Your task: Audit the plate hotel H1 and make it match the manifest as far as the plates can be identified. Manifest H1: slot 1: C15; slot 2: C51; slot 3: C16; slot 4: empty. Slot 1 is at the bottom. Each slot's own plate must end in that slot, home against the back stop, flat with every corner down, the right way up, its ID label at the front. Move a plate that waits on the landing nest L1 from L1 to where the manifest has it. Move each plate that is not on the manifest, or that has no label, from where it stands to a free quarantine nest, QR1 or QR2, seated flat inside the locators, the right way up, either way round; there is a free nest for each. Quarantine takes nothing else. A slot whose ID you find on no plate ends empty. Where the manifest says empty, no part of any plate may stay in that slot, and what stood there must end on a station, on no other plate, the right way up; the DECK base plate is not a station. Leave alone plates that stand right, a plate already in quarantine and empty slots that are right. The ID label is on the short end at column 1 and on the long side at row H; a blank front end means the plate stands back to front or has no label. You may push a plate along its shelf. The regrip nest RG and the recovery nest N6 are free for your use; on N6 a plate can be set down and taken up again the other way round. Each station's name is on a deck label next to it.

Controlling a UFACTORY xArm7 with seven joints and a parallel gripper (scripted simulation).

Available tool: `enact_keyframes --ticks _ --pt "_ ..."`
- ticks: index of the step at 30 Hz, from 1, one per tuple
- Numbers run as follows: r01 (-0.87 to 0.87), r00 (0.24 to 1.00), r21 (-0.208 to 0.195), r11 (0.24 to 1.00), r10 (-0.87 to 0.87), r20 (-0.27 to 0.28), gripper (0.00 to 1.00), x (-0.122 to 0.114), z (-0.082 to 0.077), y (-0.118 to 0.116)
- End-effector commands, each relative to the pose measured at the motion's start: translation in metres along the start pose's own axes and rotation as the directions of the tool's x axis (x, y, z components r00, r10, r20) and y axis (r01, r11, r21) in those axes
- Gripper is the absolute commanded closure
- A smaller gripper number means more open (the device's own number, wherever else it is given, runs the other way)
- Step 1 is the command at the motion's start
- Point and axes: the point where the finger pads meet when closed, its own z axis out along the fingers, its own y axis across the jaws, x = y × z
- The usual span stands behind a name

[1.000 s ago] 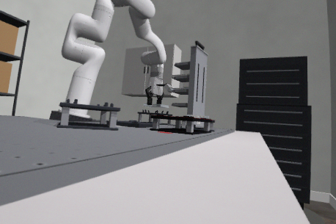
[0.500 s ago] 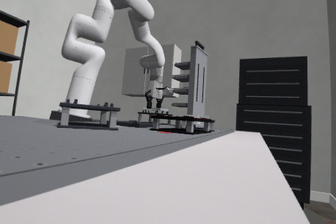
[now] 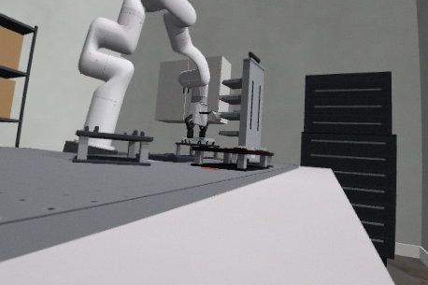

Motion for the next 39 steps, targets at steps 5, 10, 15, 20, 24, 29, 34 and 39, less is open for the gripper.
enact_keyframes --ticks 5,10,15,20,24,29,34,39 --pt "0.0 1.0 0.003 1.0 0.0 0.0 1.0 0.0 0.002 -0.001" --pt "0.0 1.0 0.003 1.0 0.0 0.0 1.0 0.0 0.006 -0.001" --pt "0.0 1.0 0.003 1.0 0.0 0.0 1.0 0.0 0.009 -0.001" --pt "0.0 1.0 0.003 1.0 0.0 0.0 1.0 0.0 0.011 -0.001" --pt "0.0 1.0 0.003 1.0 0.0 0.0 1.0 0.0 0.013 -0.001" --pt "0.0 1.0 0.003 1.0 0.0 0.0 1.0 0.0 0.013 -0.001" --pt "0.0 1.0 0.003 1.0 0.0 0.0 1.0 0.0 0.013 -0.001" --pt "0.0 1.0 0.003 1.0 0.0 0.0 1.0 0.0 0.013 -0.001"
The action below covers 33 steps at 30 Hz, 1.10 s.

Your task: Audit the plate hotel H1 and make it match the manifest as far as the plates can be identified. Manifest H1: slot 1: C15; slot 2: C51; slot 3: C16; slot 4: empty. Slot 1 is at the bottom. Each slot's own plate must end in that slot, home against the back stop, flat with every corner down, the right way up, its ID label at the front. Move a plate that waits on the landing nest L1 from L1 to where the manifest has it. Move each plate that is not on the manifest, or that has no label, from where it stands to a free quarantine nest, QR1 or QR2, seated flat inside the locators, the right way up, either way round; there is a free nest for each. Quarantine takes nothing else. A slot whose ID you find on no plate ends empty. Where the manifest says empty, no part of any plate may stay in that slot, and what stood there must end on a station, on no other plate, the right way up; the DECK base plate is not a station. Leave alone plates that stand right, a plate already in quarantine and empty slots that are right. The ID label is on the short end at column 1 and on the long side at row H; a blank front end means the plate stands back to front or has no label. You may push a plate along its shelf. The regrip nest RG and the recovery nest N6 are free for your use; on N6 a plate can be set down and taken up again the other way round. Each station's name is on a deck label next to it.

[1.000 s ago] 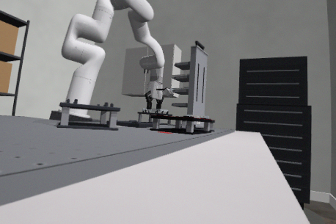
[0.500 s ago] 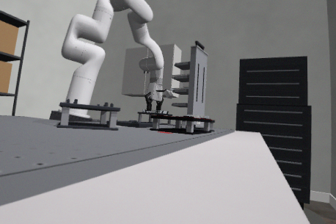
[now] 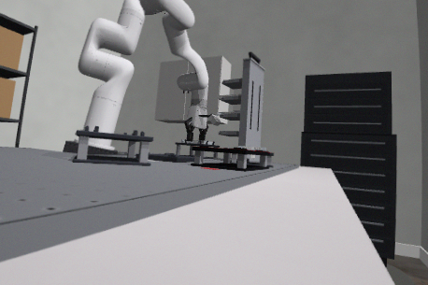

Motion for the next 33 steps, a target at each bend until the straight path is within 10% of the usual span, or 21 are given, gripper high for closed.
enact_keyframes --ticks 1,3,4,33 --pt "0.0 1.0 0.003 1.0 0.0 0.0 1.0 0.0 -0.001 -0.0013" --pt "0.0 1.0 0.003 1.0 0.0 0.0 1.0 0.0 -0.001 -0.0013" --pt "0.0 1.0 0.003 1.0 0.0 0.0 0.0 0.0 -0.0003 -0.0013" --pt "0.0 1.0 0.003 1.0 0.0 0.0 0.0 0.0 -0.0004 -0.0014"
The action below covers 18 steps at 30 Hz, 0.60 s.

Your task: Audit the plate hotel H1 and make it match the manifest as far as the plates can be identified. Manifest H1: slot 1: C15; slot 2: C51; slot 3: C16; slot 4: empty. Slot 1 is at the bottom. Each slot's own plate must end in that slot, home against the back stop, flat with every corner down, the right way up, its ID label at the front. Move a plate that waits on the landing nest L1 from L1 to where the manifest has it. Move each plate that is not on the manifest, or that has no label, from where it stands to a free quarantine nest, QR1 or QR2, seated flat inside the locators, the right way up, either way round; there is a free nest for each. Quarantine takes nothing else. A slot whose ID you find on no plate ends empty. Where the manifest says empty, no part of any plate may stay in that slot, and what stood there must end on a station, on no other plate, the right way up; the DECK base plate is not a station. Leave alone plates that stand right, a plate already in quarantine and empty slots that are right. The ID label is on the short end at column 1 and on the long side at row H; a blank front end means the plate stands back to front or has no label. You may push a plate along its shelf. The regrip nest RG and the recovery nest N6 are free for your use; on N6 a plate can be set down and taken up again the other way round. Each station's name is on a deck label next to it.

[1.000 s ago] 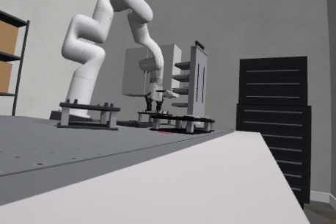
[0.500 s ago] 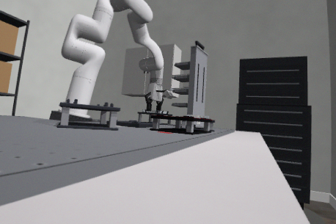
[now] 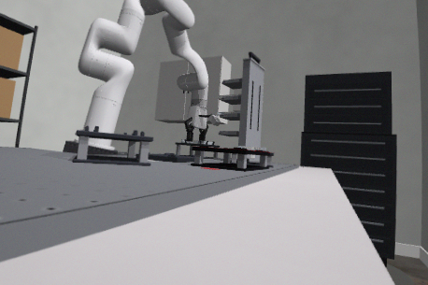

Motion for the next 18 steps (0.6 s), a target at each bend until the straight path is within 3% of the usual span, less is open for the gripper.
enact_keyframes --ticks 1,18 --pt "0.0 1.0 0.003 1.0 0.0 0.0 0.0 0.0 -0.001 -0.001" --pt "0.0 1.0 0.003 1.0 0.0 0.0 0.0 0.0 -0.019 -0.001"
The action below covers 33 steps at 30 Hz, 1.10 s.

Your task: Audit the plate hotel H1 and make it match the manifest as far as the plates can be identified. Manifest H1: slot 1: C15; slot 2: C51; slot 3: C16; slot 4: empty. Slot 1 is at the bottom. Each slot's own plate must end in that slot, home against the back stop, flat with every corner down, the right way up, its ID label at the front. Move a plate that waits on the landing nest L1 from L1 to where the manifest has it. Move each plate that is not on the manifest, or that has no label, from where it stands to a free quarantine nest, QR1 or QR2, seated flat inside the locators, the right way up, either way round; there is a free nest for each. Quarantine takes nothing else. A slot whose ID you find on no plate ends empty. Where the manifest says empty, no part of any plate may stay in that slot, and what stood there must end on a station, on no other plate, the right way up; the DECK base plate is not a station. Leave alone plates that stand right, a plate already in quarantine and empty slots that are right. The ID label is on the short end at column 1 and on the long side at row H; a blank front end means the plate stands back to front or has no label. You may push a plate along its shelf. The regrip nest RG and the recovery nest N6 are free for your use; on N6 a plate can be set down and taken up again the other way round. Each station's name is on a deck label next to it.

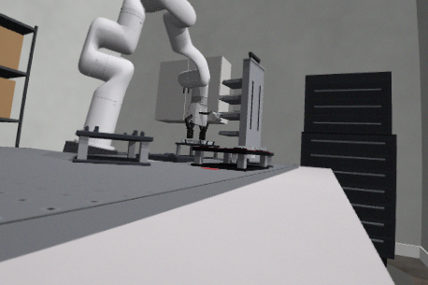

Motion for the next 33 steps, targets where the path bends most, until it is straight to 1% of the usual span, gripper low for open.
enact_keyframes --ticks 1,10,12,27,29,33 --pt "0.0 1.0 0.005 1.0 0.0 -0.001 0.0 0.0 -0.008 -0.001" --pt "0.0 1.0 0.005 1.0 0.0 -0.001 0.0 0.0 -0.023 -0.001" --pt "0.0 1.0 0.005 1.0 0.0 -0.001 0.0 0.0 -0.023 -0.001" --pt "0.0 1.0 0.005 1.0 0.0 -0.001 0.0 0.0 -0.048 -0.001" --pt "0.0 1.0 0.005 1.0 0.0 -0.001 0.0 0.0 -0.048 -0.001" --pt "0.0 1.0 0.005 1.0 0.0 0.0 0.0 0.0 -0.055 -0.001"
